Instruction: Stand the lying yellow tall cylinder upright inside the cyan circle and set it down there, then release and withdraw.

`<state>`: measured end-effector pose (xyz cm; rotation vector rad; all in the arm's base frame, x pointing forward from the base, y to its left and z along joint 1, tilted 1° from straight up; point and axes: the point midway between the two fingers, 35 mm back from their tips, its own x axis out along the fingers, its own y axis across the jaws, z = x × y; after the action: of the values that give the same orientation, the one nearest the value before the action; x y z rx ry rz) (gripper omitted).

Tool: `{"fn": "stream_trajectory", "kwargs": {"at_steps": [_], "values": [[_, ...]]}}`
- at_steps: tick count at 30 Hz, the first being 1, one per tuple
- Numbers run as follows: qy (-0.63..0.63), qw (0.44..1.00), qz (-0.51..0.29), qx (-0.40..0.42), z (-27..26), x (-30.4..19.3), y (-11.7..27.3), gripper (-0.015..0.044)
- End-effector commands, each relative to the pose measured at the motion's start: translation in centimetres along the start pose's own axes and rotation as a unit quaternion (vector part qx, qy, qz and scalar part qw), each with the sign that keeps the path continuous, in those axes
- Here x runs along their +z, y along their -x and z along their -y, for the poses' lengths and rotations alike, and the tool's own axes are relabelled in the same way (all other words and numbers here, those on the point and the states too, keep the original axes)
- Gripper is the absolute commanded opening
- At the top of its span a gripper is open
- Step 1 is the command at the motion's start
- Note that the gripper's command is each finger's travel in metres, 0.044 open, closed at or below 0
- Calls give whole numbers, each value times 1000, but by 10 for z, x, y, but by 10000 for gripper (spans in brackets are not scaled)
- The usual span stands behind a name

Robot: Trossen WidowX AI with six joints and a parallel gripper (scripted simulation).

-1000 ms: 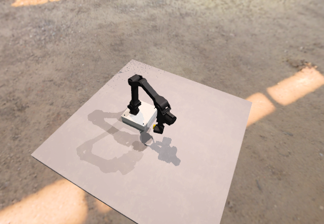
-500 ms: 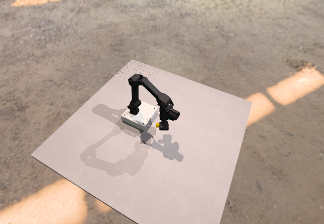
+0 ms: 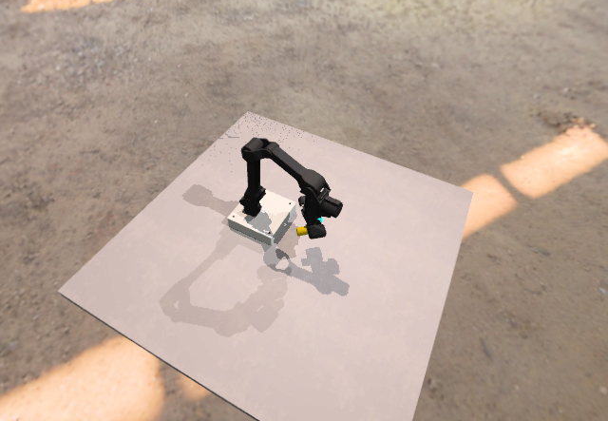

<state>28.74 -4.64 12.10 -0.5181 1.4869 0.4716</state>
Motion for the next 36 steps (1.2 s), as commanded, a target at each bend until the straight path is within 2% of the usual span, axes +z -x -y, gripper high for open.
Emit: {"fn": "stream_trajectory", "kwargs": {"at_steps": [1,36], "values": [[32,999,0,0,-7,5,1,105],[300,954,1,3,-66,43,5,105]]}}
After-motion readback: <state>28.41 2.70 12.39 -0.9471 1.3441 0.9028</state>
